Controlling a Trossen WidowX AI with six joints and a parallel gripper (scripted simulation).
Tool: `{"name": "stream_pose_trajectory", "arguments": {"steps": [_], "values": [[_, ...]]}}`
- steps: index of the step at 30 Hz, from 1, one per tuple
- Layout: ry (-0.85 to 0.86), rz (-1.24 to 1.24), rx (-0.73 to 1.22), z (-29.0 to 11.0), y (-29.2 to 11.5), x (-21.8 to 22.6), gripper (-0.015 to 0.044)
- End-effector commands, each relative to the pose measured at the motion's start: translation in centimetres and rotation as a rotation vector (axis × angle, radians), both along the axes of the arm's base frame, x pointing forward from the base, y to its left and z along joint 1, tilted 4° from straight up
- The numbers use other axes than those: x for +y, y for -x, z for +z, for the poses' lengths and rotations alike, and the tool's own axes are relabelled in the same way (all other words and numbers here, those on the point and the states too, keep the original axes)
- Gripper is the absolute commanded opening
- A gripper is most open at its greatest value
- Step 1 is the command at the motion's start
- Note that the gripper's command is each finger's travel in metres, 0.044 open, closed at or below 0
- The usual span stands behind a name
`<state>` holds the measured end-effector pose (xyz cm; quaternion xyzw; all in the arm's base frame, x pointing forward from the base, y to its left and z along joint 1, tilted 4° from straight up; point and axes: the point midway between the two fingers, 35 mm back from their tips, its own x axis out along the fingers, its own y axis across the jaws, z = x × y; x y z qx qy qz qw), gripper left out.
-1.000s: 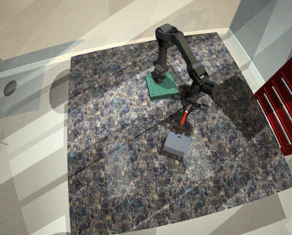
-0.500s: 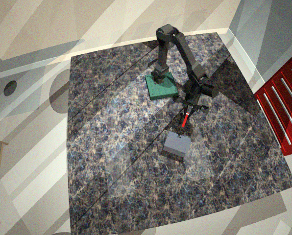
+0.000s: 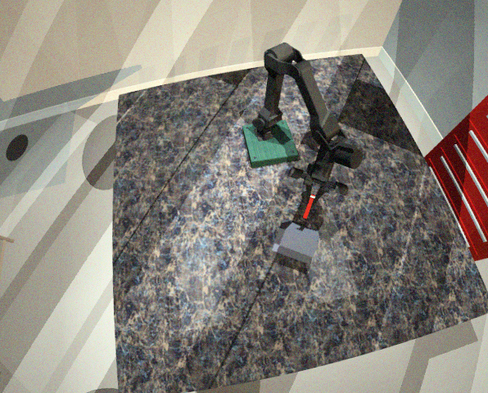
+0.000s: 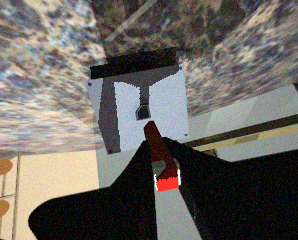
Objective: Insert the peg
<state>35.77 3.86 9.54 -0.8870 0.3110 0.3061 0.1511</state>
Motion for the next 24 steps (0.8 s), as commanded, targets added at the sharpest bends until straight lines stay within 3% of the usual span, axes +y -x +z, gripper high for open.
{"name": "stream_pose_trajectory", "arguments": {"steps": [1,24], "values": [[0.016,0.012,0.016,-0.94,-0.11,-0.34,0.0],[0.031,0.024,0.014,-1.72,-0.91,-0.84,0.0]]}}
